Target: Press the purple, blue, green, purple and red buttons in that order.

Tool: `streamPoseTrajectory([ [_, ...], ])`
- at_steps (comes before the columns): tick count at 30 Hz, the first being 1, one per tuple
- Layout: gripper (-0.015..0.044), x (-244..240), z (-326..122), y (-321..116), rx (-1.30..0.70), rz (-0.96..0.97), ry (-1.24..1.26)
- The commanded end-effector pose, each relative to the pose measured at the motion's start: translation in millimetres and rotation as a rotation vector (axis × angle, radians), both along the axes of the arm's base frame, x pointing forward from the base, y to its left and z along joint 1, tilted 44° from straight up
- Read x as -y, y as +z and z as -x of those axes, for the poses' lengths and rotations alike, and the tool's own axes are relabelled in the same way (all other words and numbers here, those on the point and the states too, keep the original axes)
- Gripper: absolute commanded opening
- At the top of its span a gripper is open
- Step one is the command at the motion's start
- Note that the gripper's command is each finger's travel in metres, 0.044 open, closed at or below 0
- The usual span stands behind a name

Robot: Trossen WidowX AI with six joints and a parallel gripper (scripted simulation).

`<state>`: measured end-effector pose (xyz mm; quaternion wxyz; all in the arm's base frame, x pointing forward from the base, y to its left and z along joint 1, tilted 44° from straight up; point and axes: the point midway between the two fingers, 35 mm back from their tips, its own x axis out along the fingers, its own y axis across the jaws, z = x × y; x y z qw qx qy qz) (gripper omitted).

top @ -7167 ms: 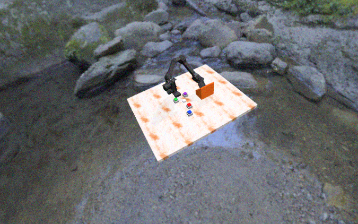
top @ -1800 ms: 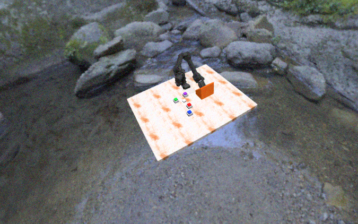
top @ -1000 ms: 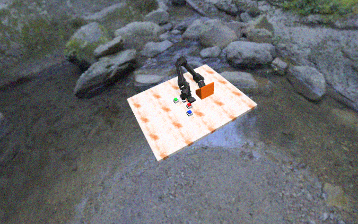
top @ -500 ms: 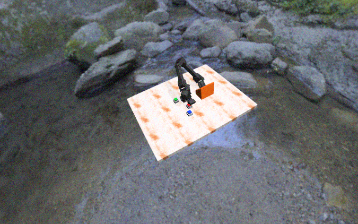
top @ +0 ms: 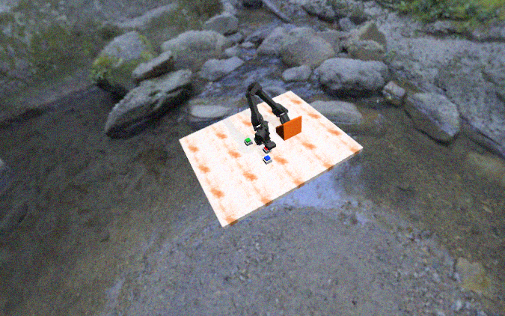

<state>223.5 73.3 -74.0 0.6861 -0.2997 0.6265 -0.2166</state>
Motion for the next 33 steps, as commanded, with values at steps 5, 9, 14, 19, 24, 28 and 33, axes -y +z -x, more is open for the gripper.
streamPoseTrajectory([
  [5,0.002,3,2,-1,-0.01,0.009,0.003],
  [9,0.002,3,2,-1,-0.01,0.009,0.003],
  [14,0.002,-6,2,7,-0.004,0.003,0.001],
  [19,0.002,-21,6,23,-0.01,0.008,0.003],
  [24,0.0125,-49,1,18,-0.011,0.002,0.004],
  [28,0.023,-94,-1,6,-0.011,-0.003,0.005],
  [33,0.0361,-146,7,-9,-0.01,-0.003,0.003],
])
